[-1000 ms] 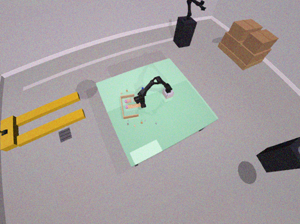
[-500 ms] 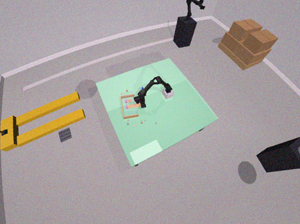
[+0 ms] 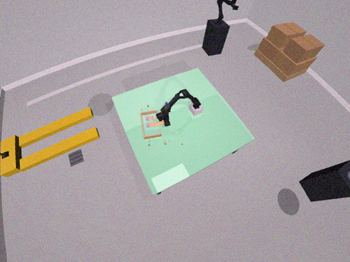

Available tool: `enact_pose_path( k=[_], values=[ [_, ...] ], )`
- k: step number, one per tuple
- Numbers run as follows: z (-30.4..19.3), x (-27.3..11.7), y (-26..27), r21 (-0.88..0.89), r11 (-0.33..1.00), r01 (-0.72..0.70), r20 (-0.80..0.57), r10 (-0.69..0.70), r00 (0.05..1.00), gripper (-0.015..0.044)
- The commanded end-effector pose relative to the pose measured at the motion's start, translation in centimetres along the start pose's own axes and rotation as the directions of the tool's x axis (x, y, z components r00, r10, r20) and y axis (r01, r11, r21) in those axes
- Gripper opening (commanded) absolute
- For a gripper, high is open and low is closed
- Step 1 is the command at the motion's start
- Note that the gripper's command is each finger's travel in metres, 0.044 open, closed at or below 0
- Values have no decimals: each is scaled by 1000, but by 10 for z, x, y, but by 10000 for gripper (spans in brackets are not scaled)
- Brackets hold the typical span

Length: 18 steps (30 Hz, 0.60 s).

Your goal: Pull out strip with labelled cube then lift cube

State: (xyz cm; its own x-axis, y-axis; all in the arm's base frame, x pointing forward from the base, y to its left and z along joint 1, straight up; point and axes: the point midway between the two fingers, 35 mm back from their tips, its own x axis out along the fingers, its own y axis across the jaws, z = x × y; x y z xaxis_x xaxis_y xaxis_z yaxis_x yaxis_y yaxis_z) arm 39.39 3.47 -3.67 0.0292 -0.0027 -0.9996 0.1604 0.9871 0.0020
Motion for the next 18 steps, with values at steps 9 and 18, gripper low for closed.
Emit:
enact_pose_path(
  k=[9,18],
  values=[
    [1,2,1,-4,1000,-4,2,4,1000,0],
    [-6,3,0,-4,1000,-4,1,4,1000,0]
  ],
)
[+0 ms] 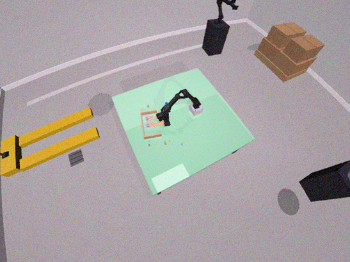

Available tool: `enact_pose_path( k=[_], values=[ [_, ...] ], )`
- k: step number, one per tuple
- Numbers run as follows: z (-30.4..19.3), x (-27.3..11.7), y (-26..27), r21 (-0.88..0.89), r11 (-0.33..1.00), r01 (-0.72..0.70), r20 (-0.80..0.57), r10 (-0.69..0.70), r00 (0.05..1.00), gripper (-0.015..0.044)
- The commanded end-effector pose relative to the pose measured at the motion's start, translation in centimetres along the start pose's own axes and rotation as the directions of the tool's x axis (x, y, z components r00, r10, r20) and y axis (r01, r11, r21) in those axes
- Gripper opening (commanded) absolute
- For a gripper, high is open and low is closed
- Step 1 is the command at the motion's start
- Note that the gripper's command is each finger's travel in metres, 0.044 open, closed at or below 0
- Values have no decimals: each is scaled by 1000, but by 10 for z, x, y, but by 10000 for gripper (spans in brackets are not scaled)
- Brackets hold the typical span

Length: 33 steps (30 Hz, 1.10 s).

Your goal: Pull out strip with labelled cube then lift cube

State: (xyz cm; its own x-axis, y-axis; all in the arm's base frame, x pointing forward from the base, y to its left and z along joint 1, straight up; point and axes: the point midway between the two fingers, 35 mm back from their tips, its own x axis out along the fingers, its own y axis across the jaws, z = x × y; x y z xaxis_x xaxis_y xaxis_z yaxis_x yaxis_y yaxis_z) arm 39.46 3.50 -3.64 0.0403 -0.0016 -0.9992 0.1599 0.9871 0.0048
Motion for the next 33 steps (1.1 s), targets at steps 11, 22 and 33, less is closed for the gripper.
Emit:
enact_pose_path(
  k=[11,22,33],
  values=[
    [-24,4,0,-4,1000,-1,-11,1,1000,0],
    [-41,4,0,-4,1000,-1,-13,1,1000,0],
    [-58,5,0,-4,1000,-1,-14,1,1000,0]
  ],
)
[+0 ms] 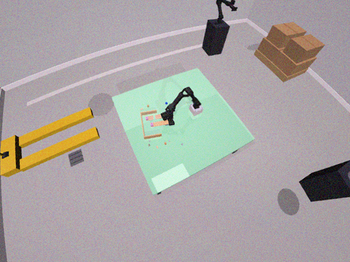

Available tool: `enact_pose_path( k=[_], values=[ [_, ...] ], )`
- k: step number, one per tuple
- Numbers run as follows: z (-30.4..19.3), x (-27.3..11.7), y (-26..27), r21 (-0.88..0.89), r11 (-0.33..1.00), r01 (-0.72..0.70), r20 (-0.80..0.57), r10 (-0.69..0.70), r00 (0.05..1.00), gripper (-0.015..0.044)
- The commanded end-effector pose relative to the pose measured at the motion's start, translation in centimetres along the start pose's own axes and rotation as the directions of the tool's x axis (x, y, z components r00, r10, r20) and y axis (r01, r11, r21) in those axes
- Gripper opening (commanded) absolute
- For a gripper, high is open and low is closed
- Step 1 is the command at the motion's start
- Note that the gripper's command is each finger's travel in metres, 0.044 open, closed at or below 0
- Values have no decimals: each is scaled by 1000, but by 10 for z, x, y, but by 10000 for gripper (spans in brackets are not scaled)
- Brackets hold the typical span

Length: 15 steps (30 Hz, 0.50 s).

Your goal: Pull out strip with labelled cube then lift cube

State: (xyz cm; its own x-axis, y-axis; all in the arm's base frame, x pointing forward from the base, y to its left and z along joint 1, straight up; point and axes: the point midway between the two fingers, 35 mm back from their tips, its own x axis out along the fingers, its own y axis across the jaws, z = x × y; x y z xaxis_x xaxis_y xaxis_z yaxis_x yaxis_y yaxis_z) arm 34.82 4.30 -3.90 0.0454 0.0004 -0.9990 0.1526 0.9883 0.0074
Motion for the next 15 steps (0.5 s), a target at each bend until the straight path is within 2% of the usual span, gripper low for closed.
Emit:
enact_pose_path(
  k=[1,15],
  values=[
    [-12,4,-1,3,1000,2,-19,-2,1000,0],
    [-34,5,-1,3,1000,2,-21,-2,1000,0]
  ],
)
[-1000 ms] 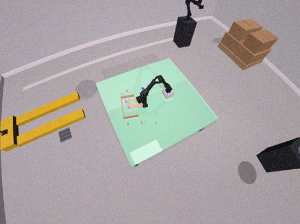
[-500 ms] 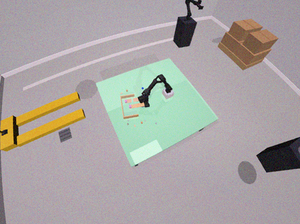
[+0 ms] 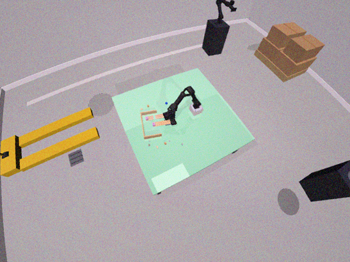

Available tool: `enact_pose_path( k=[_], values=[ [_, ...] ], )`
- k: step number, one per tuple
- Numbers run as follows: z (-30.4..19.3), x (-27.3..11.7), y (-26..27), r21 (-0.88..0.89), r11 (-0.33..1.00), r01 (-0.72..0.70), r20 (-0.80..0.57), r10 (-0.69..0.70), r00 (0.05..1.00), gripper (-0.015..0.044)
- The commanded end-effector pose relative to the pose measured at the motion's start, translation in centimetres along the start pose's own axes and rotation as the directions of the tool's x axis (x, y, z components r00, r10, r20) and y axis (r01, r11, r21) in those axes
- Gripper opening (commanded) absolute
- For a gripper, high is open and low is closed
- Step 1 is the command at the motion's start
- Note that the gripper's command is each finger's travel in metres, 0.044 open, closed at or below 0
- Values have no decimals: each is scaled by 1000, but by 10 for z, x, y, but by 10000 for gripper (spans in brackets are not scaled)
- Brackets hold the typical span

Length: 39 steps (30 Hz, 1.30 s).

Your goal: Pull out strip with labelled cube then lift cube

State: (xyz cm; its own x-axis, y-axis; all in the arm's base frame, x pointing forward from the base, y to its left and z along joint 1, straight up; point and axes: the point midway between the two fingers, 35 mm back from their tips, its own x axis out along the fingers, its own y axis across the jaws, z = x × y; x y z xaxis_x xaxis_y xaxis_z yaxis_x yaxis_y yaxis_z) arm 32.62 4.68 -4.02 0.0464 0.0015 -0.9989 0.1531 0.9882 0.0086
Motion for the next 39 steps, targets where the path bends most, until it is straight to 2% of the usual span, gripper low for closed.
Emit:
enact_pose_path(
  k=[1,39],
  values=[
    [-13,4,-1,3,1000,3,-22,-3,1000,0],
    [-70,4,0,3,1000,3,-27,-3,1000,0]
  ],
)
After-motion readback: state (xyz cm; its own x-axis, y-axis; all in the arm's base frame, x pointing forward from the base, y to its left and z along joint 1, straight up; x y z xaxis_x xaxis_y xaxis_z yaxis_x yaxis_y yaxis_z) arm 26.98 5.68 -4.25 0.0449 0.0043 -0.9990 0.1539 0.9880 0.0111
